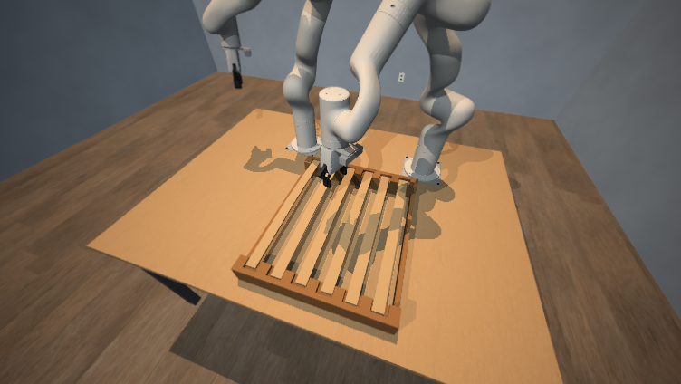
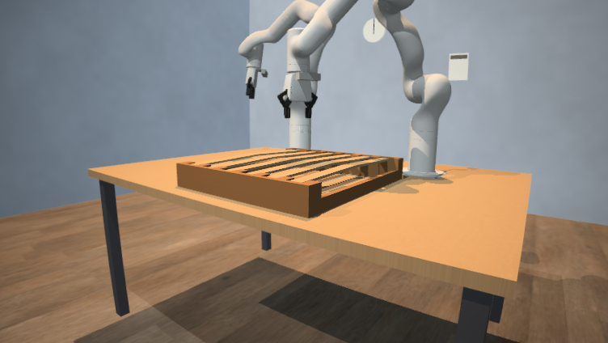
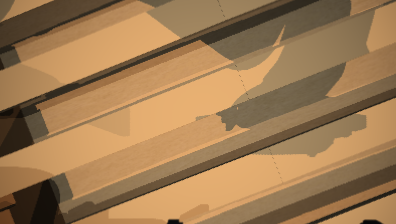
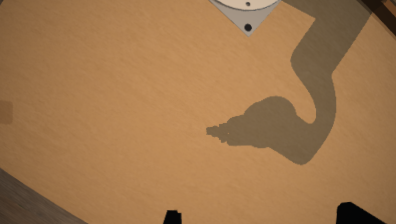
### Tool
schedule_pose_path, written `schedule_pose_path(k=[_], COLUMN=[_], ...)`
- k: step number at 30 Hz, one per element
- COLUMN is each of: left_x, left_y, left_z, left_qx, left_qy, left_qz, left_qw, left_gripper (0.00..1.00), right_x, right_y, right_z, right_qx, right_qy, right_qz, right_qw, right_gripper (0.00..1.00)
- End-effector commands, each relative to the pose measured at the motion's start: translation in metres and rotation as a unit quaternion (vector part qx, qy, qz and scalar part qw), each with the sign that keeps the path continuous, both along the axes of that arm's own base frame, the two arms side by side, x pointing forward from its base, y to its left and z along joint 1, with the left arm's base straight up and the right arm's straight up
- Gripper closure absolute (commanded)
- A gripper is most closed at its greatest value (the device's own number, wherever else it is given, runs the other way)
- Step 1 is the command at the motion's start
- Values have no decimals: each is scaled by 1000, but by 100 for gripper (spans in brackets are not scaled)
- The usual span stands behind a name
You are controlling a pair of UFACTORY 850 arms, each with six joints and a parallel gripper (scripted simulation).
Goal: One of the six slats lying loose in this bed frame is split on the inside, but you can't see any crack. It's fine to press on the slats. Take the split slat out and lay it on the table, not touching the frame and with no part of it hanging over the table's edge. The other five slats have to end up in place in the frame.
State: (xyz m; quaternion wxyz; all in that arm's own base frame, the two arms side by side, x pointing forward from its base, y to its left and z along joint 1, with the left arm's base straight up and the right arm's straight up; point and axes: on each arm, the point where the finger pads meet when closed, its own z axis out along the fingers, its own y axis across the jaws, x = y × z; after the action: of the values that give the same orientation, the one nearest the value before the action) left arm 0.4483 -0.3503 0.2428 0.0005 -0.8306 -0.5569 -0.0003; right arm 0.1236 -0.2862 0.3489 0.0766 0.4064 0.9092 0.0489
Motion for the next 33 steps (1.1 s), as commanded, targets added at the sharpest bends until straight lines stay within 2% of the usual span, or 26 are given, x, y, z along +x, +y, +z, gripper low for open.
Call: schedule_pose_path(k=[1,9,10,26,27,33], left_x=[-2,-2,-39,-39,-76,-76], left_y=[0,0,-11,-11,-22,-22], left_z=[2,2,33,33,64,64], left_qx=[0,0,0,0,0,0], left_qy=[0,0,0,0,0,0], left_qz=[1,1,1,1,1,1], left_qw=[1000,1000,1000,1000,1000,1000], left_gripper=[0,0,0,0,0,0], right_x=[0,0,0,0,0,0], right_y=[-1,-1,-1,-1,-1,-1], right_z=[1,1,1,1,1,1], right_qx=[-1,-1,-1,-1,-1,-1], right_qy=[0,0,0,0,0,0], right_qz=[0,0,0,0,0,0], right_qw=[1000,1000,1000,1000,1000,1000], right_gripper=[0,0,0,0,0,0])
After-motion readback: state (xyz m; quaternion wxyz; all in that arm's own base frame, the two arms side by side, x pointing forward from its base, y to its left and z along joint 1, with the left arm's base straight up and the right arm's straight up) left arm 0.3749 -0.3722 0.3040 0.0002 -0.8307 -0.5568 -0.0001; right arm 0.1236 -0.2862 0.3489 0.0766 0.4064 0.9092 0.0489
